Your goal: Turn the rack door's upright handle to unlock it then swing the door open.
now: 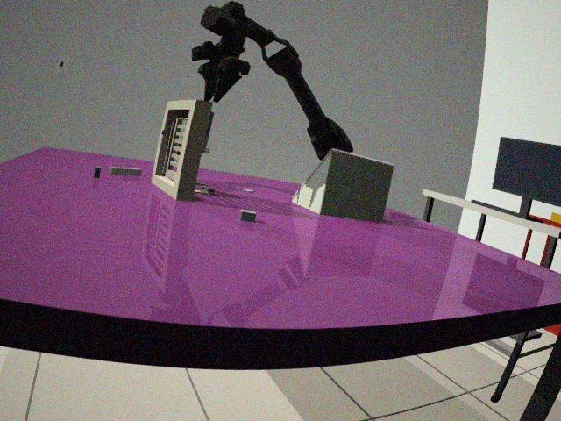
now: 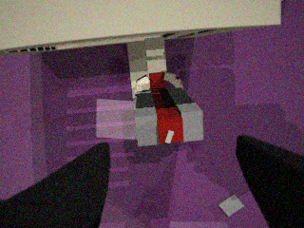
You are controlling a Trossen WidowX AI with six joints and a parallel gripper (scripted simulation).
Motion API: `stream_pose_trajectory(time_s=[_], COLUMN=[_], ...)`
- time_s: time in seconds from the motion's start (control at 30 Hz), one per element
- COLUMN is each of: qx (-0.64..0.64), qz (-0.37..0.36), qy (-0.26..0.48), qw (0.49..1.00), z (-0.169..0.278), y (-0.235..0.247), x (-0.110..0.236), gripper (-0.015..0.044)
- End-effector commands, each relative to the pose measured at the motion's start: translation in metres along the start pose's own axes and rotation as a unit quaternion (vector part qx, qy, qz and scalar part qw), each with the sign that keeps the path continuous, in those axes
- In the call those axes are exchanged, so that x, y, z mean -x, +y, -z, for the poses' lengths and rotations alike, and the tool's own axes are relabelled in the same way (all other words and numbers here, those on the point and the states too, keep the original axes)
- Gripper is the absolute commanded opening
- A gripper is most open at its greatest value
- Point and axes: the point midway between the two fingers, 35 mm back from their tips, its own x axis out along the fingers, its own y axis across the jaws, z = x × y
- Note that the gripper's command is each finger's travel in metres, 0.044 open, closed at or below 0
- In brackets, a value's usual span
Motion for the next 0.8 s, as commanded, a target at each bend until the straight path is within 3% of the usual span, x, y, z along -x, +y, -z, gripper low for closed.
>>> stream_pose_trajectory(time_s=[0.0, 0.77], qx=[0.006, 0.015], qz=[0.012, 0.003], qy=[0.004, 0.024], qw=[1.000, 1.000], z=[-0.001, -0.001], y=[0.000, 0.000], x=[0.001, -0.034], gripper=[0.0297, 0.0297])
